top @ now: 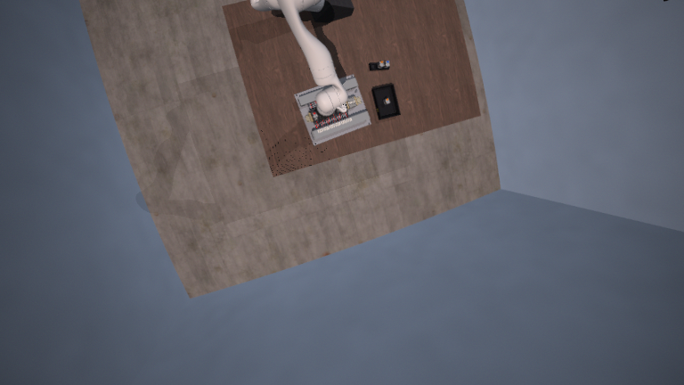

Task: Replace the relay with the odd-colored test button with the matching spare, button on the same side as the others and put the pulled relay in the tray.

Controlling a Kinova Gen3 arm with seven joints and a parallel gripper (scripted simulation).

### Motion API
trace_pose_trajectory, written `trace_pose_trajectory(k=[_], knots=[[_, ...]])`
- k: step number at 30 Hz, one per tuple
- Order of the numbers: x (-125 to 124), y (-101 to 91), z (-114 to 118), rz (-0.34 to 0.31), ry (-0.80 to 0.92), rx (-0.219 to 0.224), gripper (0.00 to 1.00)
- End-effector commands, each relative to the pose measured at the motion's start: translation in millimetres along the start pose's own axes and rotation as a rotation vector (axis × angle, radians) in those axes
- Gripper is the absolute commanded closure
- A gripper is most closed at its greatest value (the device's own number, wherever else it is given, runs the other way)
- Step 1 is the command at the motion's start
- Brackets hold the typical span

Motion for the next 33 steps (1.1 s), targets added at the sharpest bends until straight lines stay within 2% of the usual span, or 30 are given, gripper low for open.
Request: trace_pose_trajectory(k=[1,33], knots=[[0.1,2.1,0.4,0.003,0.008,0.003,1.0],[0.0,3.6,0.4,0.003,0.007,0.003,1.0]])
Point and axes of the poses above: the point where the finger pads meet when closed, its own y axis out along the fingers, its own z axis across the jaws, x = y × z, the point moved 8 cm from there along -y, back along the fingers, and after that the axes turned 1 degree about -y, right-handed, at the moved point
